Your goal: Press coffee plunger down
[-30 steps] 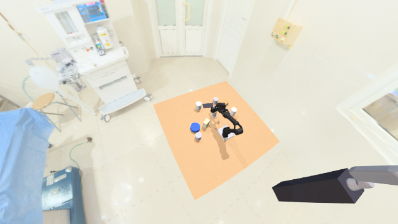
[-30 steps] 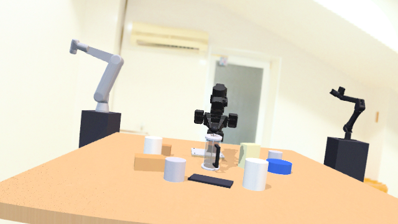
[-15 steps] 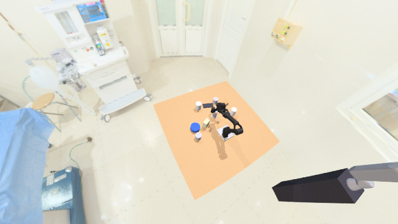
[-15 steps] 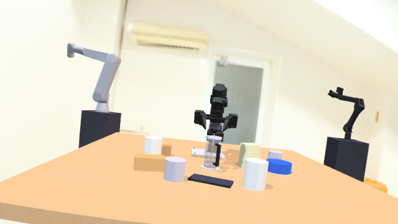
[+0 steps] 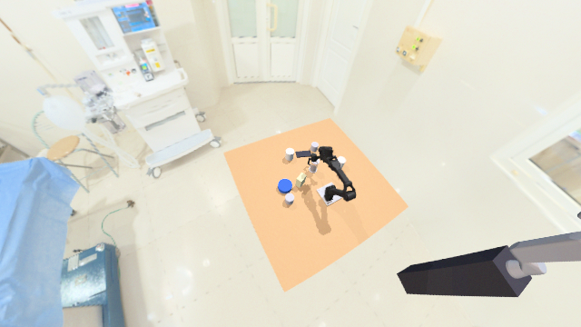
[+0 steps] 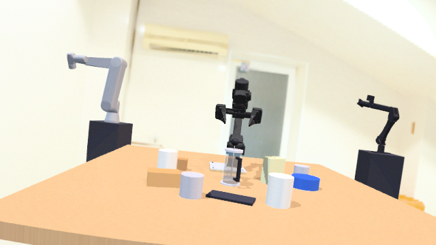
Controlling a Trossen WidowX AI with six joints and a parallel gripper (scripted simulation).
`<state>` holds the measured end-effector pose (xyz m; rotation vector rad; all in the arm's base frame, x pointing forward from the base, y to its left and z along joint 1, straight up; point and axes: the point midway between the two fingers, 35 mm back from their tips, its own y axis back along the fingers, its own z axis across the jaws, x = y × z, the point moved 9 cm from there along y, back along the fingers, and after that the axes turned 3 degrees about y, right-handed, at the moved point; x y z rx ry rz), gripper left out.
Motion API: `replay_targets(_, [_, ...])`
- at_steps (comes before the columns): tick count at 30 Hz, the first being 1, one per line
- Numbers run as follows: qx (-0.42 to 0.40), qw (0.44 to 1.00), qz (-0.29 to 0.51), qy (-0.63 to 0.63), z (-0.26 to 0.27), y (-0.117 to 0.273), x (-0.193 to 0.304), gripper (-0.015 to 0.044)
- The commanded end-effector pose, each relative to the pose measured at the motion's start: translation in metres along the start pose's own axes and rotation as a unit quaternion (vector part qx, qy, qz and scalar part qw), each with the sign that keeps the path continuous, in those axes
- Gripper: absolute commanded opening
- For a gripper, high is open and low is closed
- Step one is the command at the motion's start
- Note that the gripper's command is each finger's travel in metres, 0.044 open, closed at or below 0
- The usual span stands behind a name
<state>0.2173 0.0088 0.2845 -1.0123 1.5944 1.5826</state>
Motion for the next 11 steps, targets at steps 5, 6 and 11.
replay_targets(5, [0.002, 1.000, 0.004, 0.001, -0.0003, 0.0137, -0.0051, 0.0440])
replay_targets(6, [0.002, 1.000, 0.004, 0.001, -0.0003, 0.0137, -0.0051, 0.0440])
replay_targets(11, [0.002, 1.000, 0.004, 0.001, -0.0003, 0.0137, -0.0051, 0.0440])
